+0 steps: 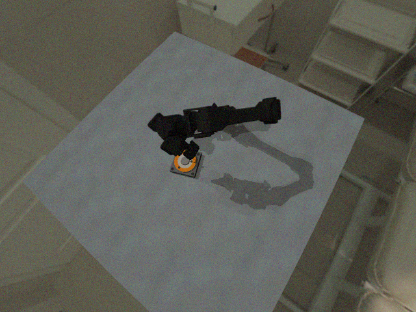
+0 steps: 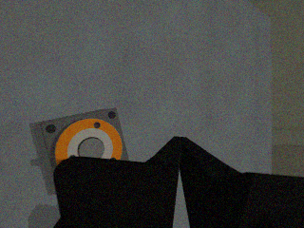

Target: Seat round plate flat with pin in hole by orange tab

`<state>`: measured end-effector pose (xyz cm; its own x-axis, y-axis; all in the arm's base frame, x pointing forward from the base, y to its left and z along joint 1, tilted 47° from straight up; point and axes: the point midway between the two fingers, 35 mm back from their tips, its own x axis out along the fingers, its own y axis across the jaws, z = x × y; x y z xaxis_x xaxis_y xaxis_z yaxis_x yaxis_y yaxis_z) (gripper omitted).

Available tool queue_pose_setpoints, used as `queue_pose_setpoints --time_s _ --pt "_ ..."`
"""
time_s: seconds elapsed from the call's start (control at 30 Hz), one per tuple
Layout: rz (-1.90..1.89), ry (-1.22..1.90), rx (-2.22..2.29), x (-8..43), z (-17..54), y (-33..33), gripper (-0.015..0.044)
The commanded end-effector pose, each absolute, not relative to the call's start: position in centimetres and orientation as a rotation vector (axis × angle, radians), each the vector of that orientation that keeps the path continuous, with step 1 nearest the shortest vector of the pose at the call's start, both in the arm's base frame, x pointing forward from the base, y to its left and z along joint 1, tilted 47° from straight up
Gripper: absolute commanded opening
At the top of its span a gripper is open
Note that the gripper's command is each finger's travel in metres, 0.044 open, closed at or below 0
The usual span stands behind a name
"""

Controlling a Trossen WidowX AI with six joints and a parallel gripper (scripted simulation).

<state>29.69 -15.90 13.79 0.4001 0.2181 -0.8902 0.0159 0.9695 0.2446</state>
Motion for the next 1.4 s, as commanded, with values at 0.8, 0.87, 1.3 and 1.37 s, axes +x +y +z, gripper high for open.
queue_pose_setpoints --time_s 0.8,0.87,1.3,1.37 --pt "0.614 1.485 0.662 27.5 6.9 0.9 0.0000" --pt "0.615 1.485 0.662 27.5 6.4 1.5 0.0000" --pt "0.615 1.486 0.662 26.6 6.1 1.6 0.0000" --pt "0.615 1.486 0.662 26.3 6.0 1.6 0.0000"
